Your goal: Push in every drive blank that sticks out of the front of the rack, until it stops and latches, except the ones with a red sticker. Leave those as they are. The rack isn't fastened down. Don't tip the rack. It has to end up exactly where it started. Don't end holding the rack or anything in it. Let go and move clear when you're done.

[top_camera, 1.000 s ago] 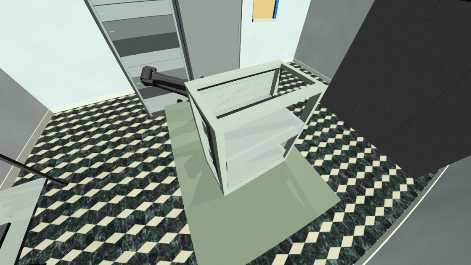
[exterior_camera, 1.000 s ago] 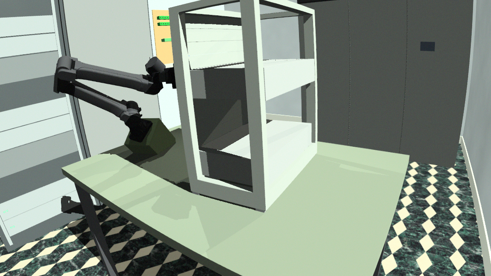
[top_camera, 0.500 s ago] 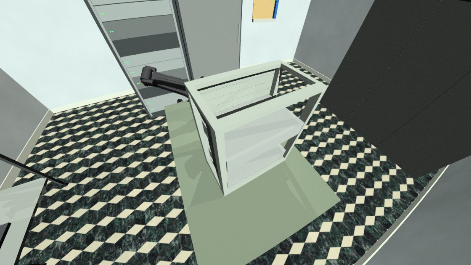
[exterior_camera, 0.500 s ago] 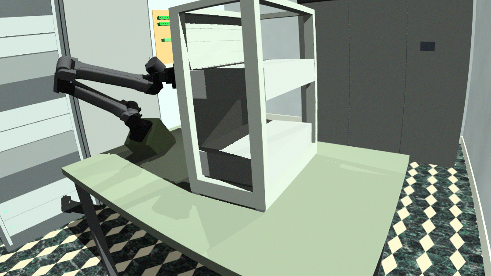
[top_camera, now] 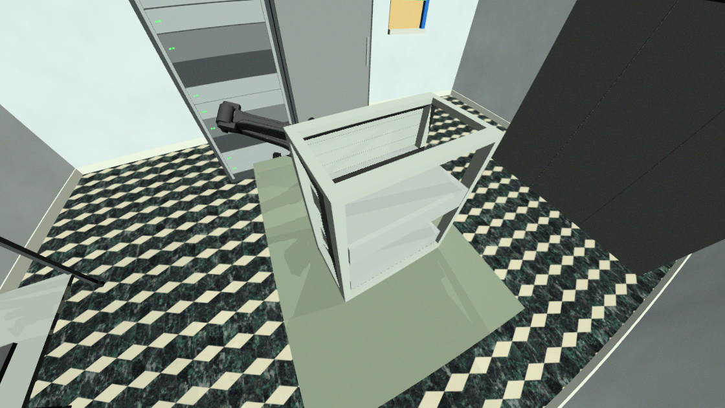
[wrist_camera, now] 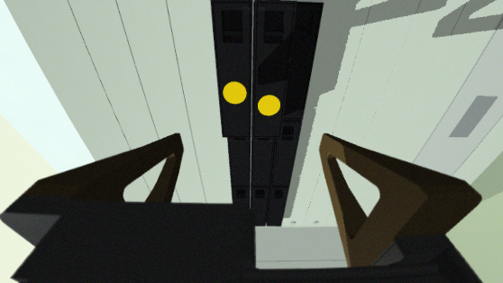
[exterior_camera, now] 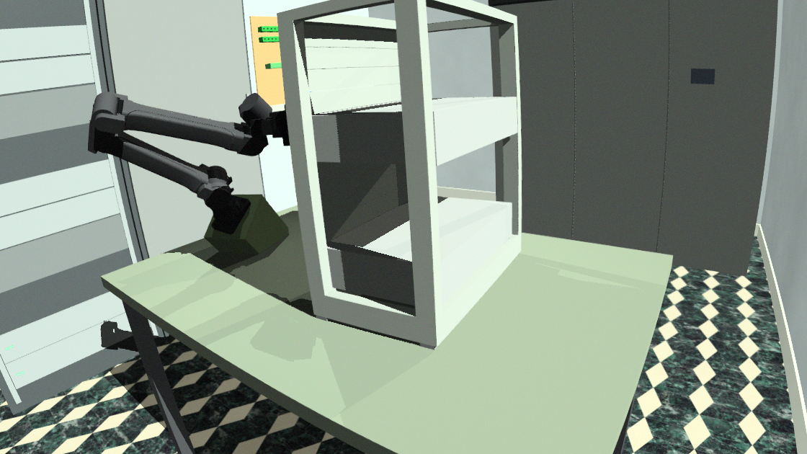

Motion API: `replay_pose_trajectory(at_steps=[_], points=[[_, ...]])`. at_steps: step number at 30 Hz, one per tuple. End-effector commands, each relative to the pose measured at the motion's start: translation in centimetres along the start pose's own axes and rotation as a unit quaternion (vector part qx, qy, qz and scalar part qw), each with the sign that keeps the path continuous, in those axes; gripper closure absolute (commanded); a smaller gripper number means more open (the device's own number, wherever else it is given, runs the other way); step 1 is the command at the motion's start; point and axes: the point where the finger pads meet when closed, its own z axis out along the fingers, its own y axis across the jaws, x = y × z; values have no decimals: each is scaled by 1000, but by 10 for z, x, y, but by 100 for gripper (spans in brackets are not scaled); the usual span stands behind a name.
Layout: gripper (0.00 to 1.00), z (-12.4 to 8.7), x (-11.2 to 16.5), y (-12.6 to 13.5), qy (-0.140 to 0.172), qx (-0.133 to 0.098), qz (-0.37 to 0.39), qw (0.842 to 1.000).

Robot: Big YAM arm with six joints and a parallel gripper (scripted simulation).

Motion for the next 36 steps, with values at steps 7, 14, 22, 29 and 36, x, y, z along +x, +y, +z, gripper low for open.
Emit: replay_pose_trajectory(at_steps=[7, 14, 22, 29, 36], points=[[0, 1, -12, -4, -7, 4, 6, 1000], [0, -6, -31, -4, -6, 5, 6, 1000], [0, -16, -56, -4, -6, 4, 6, 1000], [0, -27, -91, -1, -8, 2, 9, 1000], [0, -29, -128, 20, -22, -12, 21, 999]])
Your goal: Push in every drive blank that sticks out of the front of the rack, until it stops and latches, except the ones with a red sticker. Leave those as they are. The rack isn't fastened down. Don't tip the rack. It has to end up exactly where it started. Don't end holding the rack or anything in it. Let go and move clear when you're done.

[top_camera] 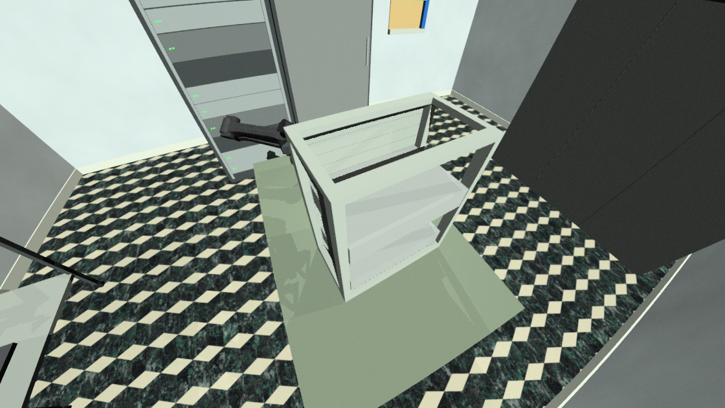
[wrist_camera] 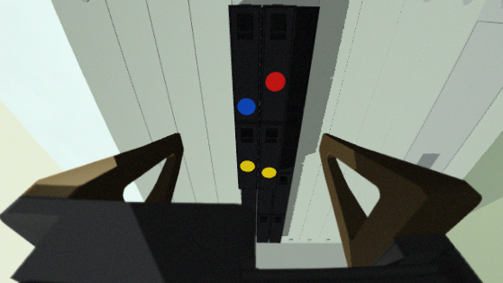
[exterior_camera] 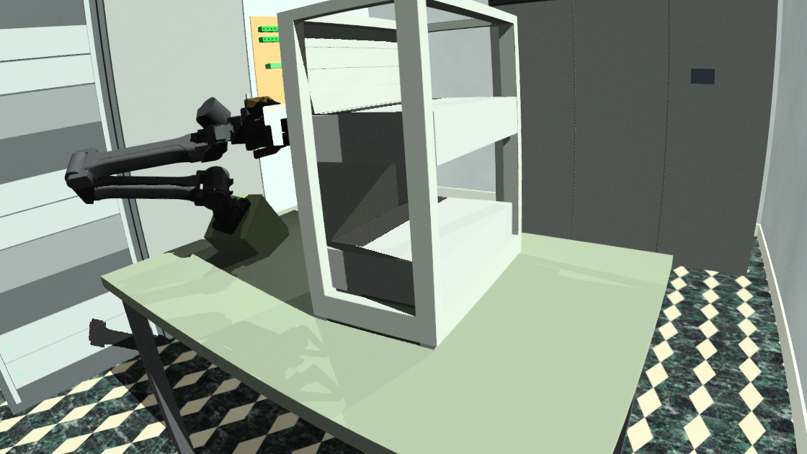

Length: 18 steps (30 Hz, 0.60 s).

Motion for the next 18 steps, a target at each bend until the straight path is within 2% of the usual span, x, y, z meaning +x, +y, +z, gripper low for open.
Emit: replay_pose_trajectory(at_steps=[1, 8, 12, 18], points=[[0, 7, -22, 15, -7, 0, 14, 1000], [0, 0, -40, 16, -8, -2, 14, 1000], [0, 0, -26, 0, 7, 13, 2, 1000], [0, -2, -32, 3, 1, 8, 6, 1000]])
